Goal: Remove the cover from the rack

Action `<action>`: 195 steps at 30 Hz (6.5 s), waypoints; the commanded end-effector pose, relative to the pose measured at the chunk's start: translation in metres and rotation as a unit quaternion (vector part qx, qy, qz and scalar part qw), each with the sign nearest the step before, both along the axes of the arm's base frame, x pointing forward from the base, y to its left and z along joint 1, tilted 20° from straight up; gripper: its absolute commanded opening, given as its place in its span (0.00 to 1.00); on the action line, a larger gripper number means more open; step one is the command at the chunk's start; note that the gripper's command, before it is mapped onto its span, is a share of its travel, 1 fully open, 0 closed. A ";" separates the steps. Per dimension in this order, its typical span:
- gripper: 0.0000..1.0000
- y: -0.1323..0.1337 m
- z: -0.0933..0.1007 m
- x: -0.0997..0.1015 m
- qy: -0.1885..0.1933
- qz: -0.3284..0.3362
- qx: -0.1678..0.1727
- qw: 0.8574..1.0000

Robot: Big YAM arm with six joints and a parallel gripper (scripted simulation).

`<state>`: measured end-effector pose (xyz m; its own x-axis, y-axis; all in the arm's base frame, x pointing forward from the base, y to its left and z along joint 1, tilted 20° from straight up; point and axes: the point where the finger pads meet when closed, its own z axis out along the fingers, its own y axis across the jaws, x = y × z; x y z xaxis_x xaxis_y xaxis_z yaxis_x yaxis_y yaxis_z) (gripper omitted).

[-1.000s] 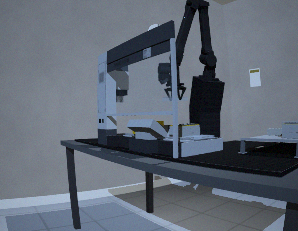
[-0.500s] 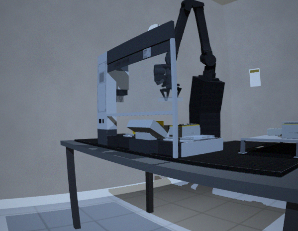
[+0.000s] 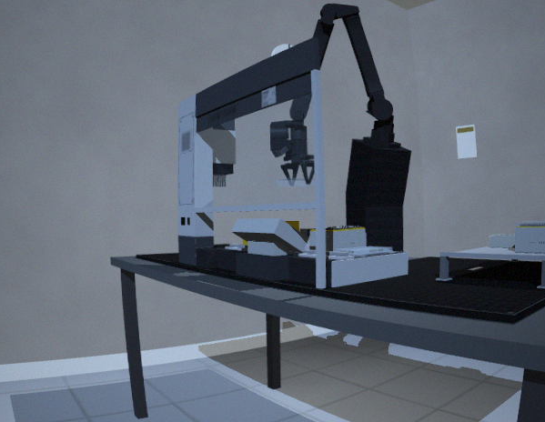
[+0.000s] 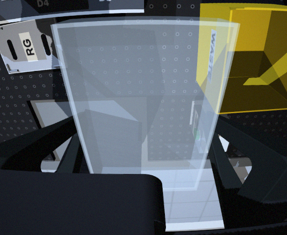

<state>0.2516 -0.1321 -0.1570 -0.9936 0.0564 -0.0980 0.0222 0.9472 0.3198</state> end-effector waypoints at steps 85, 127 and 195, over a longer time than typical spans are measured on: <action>0.00 -0.171 -0.060 -0.011 -0.011 0.036 0.000 0.999; 0.00 -0.169 -0.097 0.012 -0.019 0.038 -0.013 0.999; 0.00 -0.141 -0.167 0.013 -0.017 0.036 -0.010 0.999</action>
